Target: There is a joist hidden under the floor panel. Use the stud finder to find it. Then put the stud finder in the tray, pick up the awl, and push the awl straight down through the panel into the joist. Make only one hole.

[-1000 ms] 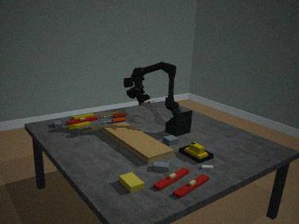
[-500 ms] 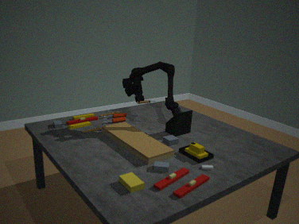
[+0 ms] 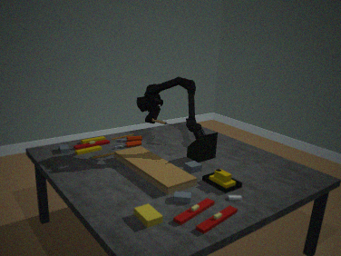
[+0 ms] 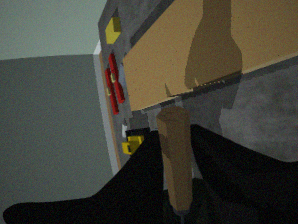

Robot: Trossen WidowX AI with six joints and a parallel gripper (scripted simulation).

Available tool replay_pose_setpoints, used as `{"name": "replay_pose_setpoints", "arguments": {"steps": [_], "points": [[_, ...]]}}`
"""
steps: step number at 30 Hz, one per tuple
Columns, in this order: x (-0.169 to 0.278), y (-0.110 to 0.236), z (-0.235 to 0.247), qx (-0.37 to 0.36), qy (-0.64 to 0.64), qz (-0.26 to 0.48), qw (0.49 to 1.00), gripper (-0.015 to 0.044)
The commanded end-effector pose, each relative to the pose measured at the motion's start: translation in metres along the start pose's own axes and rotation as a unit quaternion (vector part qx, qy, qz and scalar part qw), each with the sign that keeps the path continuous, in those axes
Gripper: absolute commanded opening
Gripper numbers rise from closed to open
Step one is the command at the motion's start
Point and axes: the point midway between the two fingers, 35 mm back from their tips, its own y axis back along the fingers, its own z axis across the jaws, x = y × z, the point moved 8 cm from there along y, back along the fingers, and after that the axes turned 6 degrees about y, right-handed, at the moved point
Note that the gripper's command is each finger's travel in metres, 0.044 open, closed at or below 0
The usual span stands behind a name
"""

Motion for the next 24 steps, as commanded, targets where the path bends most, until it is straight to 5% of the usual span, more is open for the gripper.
{"name": "replay_pose_setpoints", "arguments": {"steps": [1,24], "points": [[-0.003,0.002,0.000,-0.018,0.053,-0.016,0.998,0.0000],[-0.018,0.022,-0.006,-0.049,0.390,-0.148,0.907,0.0000]]}}
